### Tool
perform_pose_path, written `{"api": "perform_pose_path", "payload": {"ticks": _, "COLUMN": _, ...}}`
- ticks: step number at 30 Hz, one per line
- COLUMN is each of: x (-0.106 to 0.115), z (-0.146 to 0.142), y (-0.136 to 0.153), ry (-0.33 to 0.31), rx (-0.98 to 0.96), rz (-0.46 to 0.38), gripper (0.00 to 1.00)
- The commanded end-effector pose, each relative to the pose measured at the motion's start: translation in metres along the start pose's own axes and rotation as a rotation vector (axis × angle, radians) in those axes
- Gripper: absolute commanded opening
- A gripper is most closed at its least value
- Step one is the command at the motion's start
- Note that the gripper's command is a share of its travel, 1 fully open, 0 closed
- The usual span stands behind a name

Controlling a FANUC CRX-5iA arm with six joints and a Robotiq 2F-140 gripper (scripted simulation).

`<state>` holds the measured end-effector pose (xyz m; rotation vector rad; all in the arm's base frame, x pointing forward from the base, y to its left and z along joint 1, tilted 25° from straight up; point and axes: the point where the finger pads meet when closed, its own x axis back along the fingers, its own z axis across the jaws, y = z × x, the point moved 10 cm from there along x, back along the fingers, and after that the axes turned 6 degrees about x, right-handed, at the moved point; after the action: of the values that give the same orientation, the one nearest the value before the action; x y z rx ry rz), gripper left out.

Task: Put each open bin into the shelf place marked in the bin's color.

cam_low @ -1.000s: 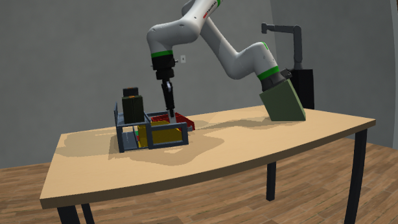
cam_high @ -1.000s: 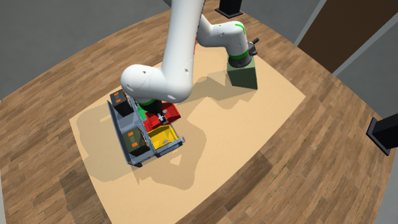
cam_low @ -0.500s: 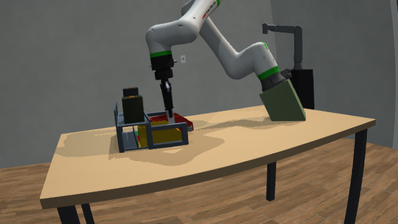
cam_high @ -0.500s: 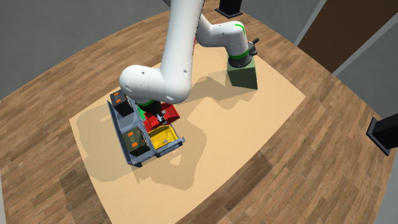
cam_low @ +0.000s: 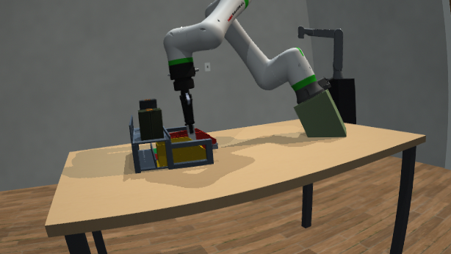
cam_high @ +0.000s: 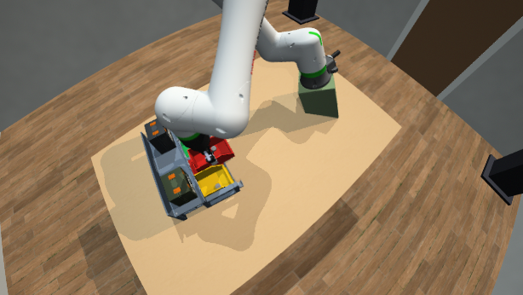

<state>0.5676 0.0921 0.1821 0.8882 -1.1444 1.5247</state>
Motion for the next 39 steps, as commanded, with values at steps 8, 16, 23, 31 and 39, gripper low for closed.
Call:
{"api": "perform_pose_path", "payload": {"ticks": 8, "x": 0.0003, "z": 0.0002, "y": -0.0030, "ry": 0.000, "rx": 0.000, "rz": 0.003, "gripper": 0.00}}
{"api": "perform_pose_path", "payload": {"ticks": 16, "x": 0.0003, "z": 0.0004, "y": -0.0044, "ry": 0.000, "rx": 0.000, "rz": 0.004, "gripper": 0.00}}
{"api": "perform_pose_path", "payload": {"ticks": 23, "x": 0.0003, "z": 0.0004, "y": -0.0046, "ry": 0.000, "rx": 0.000, "rz": 0.004, "gripper": 0.00}}
{"api": "perform_pose_path", "payload": {"ticks": 31, "x": 0.0003, "z": 0.0004, "y": -0.0046, "ry": 0.000, "rx": 0.000, "rz": 0.004, "gripper": 0.00}}
{"api": "perform_pose_path", "payload": {"ticks": 39, "x": 0.0003, "z": 0.0004, "y": -0.0045, "ry": 0.000, "rx": 0.000, "rz": 0.004, "gripper": 0.00}}
